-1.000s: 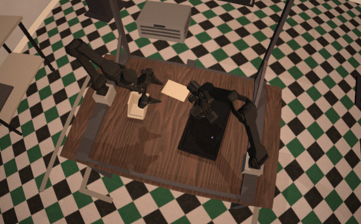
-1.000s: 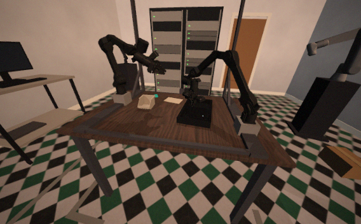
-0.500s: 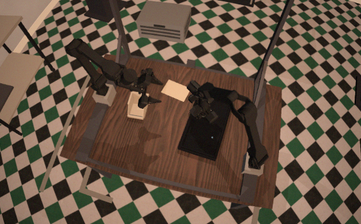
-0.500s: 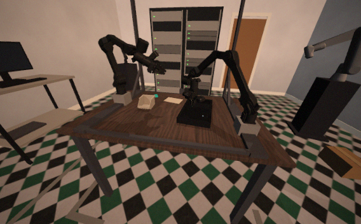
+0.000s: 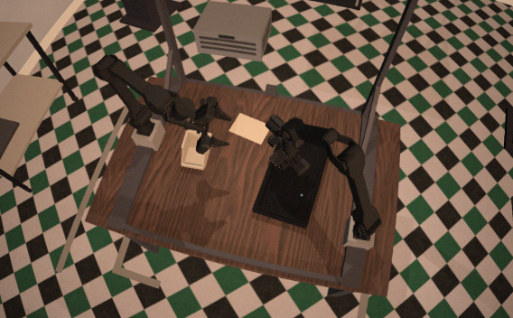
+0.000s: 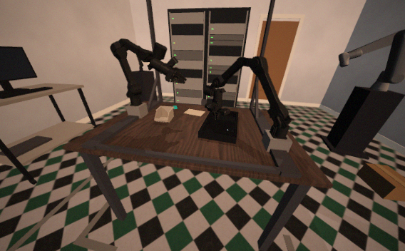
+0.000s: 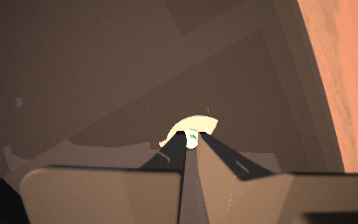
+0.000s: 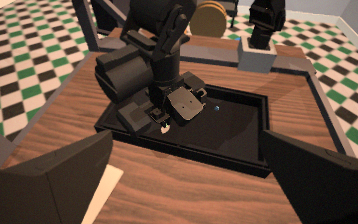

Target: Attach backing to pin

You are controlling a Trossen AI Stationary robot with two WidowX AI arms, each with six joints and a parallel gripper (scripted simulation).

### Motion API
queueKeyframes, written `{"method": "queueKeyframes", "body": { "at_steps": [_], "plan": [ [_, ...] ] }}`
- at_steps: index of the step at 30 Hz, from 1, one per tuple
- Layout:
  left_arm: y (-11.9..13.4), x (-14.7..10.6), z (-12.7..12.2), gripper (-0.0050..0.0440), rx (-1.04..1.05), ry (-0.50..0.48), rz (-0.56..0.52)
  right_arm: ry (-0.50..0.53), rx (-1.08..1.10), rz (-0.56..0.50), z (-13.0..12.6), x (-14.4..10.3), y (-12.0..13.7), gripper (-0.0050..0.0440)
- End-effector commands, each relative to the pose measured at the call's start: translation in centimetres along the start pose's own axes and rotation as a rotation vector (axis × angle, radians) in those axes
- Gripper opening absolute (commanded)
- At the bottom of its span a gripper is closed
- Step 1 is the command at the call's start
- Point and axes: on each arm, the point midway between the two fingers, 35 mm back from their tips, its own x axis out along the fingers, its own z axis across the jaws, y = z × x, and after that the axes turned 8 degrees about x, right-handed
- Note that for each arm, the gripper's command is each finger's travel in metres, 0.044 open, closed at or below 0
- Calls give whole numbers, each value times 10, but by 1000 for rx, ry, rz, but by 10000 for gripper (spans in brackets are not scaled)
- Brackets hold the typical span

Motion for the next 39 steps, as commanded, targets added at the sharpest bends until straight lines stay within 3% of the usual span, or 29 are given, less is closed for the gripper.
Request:
{"method": "queueKeyframes", "body": {
  "at_steps": [1,39],
  "plan": [
    [0,-3,-8,-50,-2,23,-6,1,-11,-23,1,-4,-8,440],
    [0,15,-8,-50,0,6,-9,1,-11,-23,1,-4,-8,440]
  ]
}}
